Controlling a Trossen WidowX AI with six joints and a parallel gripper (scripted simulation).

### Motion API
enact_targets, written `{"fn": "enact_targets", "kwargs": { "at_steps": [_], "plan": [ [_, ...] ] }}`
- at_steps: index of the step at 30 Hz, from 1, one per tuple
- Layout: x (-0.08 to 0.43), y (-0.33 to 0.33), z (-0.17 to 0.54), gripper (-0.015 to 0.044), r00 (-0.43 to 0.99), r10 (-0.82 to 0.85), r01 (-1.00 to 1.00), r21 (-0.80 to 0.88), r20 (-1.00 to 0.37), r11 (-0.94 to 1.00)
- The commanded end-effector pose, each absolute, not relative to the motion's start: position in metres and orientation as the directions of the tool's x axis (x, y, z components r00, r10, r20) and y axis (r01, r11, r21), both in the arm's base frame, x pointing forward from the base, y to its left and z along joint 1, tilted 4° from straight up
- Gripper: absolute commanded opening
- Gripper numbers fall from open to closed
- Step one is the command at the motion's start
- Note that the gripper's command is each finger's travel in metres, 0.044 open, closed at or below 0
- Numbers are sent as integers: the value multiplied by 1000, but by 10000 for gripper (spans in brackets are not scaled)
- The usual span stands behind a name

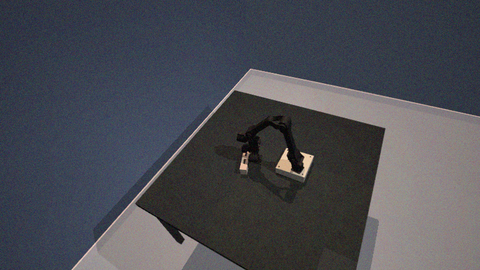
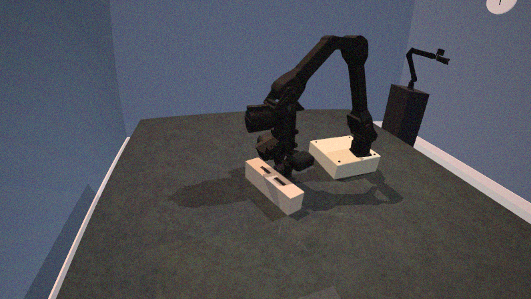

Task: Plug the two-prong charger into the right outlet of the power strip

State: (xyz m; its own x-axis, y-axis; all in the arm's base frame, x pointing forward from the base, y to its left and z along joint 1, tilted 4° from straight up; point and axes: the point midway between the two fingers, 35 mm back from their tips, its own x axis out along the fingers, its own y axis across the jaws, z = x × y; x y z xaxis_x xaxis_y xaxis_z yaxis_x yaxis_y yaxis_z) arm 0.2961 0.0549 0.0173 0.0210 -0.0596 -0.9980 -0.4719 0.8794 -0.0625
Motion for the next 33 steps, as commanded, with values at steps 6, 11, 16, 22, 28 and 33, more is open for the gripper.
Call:
{"fn": "enact_targets", "kwargs": {
  "at_steps": [6,11,16,22,28,33],
  "plan": [
    [298,56,19,0,24,-56,-467,-60,-998,882],
    [298,56,19,0,24,-56,-467,-60,-998,882],
    [299,56,19,0,24,-56,-467,-60,-998,882],
    [300,57,19,0,24,-55,-467,-60,-998,882],
    [299,57,19,0,24,-56,-467,-60,-998,882],
    [299,57,19,0,24,-56,-467,-60,-998,882]
  ]
}}
